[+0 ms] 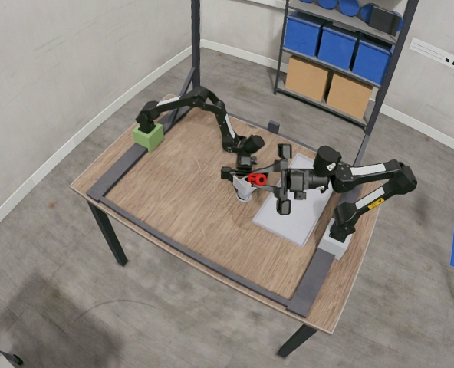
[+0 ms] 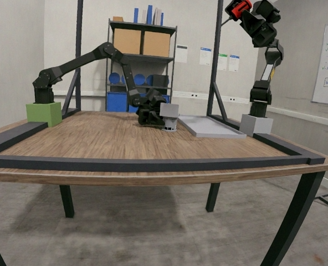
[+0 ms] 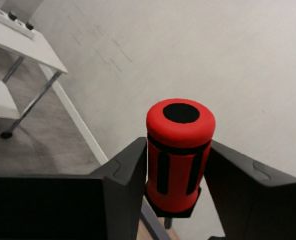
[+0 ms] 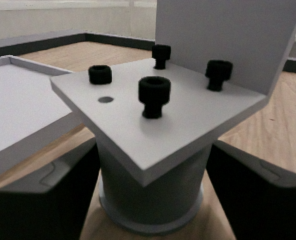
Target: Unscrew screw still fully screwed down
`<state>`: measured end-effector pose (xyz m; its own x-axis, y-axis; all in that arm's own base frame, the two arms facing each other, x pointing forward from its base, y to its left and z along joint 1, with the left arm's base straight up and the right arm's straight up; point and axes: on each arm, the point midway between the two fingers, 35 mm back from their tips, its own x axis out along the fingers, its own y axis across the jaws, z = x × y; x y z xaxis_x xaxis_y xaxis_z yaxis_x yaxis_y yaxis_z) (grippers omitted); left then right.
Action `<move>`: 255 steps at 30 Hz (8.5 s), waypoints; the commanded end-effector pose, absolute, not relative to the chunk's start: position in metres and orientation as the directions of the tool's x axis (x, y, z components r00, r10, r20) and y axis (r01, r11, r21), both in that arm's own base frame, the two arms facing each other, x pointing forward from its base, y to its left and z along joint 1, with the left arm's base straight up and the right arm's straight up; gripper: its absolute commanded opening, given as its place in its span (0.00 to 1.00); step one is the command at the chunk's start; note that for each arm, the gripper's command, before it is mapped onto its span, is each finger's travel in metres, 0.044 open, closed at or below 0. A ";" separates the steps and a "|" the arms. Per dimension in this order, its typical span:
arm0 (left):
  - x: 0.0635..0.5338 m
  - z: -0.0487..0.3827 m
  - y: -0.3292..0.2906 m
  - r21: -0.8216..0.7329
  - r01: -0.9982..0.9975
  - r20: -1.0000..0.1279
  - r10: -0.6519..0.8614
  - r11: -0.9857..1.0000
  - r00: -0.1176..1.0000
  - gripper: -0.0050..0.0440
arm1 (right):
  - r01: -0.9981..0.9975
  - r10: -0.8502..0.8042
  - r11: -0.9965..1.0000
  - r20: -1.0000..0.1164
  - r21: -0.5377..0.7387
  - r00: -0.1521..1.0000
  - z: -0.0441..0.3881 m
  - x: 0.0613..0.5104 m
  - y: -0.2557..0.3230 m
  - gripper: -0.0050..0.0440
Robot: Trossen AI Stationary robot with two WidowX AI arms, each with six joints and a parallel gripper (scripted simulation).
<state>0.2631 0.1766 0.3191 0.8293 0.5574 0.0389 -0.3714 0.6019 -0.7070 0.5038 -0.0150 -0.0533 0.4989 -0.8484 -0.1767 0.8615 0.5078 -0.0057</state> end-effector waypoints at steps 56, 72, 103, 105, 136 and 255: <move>0.291 0.335 0.115 0.308 -0.372 0.081 0.365 0.876 0.927 0.38 | 0.864 -0.850 0.503 -0.165 0.028 0.500 -0.039 0.510 -0.016 0.60; 0.298 0.335 0.096 0.597 -0.292 0.081 0.306 0.747 0.949 0.38 | 0.864 -0.850 0.503 -0.165 0.028 0.500 -0.039 0.510 -0.016 0.60; 0.370 0.238 0.050 0.509 0.231 -0.190 -0.154 0.829 0.970 0.38 | 0.864 -0.850 0.503 -0.165 0.028 0.500 -0.039 0.510 -0.016 0.60; 0.370 0.238 0.050 0.509 0.231 -0.190 -0.154 0.829 0.970 0.38 | 0.864 -0.850 0.503 -0.165 0.028 0.500 -0.039 0.510 -0.016 0.60; 0.382 0.146 0.001 0.225 0.642 -0.294 -0.577 0.733 0.762 0.38 | 0.864 -0.850 0.503 -0.165 0.028 0.500 -0.039 0.510 -0.016 0.60; 0.369 0.074 -0.027 0.012 0.795 -0.247 -0.769 0.606 0.590 0.38 | 0.864 -0.850 0.503 -0.165 0.028 0.500 -0.039 0.510 -0.016 0.60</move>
